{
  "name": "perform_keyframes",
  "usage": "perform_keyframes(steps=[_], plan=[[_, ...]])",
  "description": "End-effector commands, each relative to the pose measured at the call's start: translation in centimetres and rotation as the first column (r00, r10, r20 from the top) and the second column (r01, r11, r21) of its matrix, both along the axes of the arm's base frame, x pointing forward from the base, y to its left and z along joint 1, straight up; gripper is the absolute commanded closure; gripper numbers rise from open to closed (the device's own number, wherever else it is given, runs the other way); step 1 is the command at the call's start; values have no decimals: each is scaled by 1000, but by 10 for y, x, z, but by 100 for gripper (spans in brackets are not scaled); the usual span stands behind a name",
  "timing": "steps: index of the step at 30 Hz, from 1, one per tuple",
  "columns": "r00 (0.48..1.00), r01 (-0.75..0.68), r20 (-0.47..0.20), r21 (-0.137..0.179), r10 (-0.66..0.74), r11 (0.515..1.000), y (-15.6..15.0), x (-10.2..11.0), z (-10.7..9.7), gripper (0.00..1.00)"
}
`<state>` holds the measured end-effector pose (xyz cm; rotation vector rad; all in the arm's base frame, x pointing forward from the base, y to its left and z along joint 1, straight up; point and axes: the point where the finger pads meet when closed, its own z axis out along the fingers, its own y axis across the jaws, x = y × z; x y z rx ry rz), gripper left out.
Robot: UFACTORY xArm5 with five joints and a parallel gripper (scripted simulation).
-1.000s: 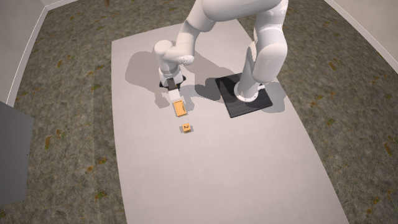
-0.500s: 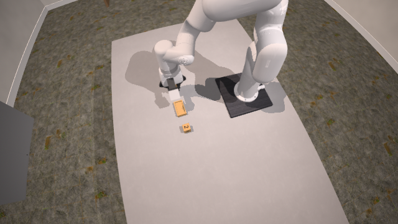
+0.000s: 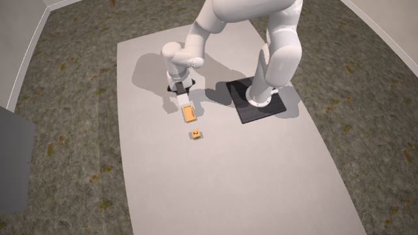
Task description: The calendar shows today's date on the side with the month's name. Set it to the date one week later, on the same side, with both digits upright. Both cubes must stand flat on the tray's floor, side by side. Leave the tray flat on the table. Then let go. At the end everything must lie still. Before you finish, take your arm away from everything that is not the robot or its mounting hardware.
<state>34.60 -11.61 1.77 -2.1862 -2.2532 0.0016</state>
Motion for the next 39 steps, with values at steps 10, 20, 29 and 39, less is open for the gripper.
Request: perform_keyframes(steps=[10,20,29,39], plan=[[1000,0,3,-1,0,1000,0,1,1,71],[1000,0,3,-1,0,1000,0,1,1,71],[1000,0,3,-1,0,1000,0,1,1,63],[1000,0,3,-1,0,1000,0,1,1,51]])
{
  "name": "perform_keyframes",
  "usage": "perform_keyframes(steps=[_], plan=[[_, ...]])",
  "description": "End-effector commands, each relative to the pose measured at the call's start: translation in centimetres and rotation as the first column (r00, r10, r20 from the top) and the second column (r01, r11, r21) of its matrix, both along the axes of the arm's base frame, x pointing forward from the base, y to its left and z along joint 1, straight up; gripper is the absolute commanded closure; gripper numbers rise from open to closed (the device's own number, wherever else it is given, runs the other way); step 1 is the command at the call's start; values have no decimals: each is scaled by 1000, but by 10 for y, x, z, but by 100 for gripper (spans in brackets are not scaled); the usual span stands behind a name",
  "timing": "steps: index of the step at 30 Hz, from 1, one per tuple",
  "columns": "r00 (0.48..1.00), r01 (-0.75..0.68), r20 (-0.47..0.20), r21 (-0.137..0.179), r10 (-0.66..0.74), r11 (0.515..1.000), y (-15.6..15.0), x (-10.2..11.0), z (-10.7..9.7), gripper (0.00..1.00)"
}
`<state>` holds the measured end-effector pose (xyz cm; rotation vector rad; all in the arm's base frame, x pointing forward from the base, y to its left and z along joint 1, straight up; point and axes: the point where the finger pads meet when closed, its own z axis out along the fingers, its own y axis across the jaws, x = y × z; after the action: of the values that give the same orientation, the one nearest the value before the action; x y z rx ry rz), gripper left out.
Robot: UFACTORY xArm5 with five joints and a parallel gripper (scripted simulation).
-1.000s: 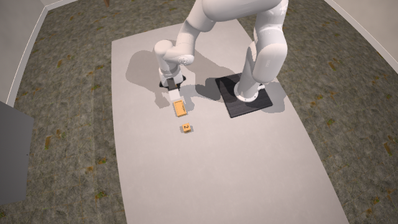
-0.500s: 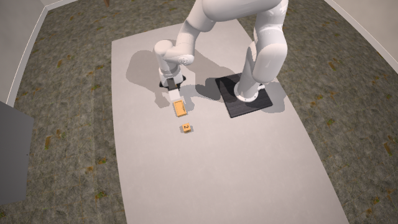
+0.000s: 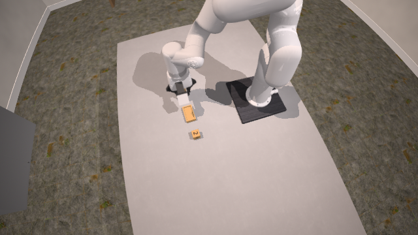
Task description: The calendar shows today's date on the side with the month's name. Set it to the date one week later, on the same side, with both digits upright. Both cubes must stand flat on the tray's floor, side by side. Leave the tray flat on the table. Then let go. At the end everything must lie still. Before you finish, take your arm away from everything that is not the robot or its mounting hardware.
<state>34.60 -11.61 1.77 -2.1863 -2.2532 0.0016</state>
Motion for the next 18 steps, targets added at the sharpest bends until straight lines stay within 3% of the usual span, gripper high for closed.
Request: perform_keyframes(steps=[1,12,18], plan=[[1000,0,3,-1,0,1000,0,1,1,51],[1000,0,3,-1,0,1000,0,1,3,51],[1000,0,3,-1,0,1000,0,1,20,51]])
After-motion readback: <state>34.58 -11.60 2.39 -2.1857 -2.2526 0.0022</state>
